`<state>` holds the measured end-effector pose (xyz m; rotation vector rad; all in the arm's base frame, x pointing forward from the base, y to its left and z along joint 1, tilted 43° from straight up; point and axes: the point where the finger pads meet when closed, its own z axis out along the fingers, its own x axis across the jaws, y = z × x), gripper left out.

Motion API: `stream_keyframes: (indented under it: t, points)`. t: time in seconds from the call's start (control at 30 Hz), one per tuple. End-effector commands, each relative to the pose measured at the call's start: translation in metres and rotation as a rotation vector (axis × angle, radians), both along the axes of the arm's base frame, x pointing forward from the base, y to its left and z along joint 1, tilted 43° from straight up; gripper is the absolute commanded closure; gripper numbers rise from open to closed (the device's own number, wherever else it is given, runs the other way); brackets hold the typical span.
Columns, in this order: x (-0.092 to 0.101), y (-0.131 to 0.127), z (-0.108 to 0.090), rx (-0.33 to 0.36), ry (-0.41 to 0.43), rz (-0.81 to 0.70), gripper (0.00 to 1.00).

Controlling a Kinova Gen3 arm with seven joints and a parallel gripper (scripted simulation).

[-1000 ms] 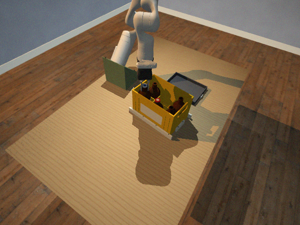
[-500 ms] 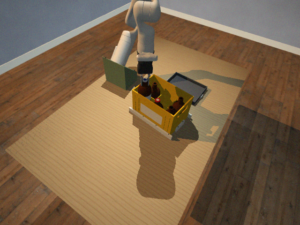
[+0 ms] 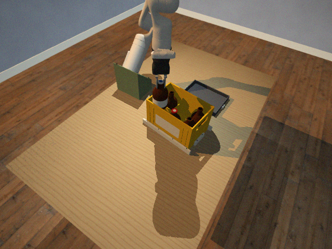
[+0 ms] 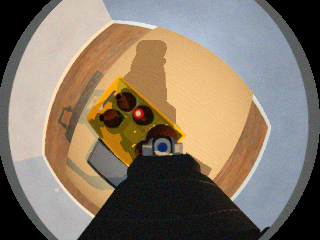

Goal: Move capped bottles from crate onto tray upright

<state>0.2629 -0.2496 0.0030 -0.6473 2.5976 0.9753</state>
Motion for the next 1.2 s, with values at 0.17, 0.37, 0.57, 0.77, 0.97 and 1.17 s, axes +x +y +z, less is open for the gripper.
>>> stream_keyframes:
  t: [0.17, 0.37, 0.57, 0.77, 0.97, 1.17]
  points:
    - [0.0, -0.018, 0.015, -0.016, -0.007, -0.007, 1.0]
    - [-0.002, -0.025, 0.024, -0.012, -0.005, -0.005, 1.0]
    - [-0.004, -0.036, 0.035, -0.015, -0.006, -0.006, 1.0]
    - [-0.003, -0.038, 0.041, -0.011, -0.005, -0.005, 1.0]
    - [0.01, -0.033, 0.051, -0.013, -0.006, -0.006, 1.0]
    - [0.023, -0.028, 0.061, -0.015, -0.006, -0.006, 1.0]
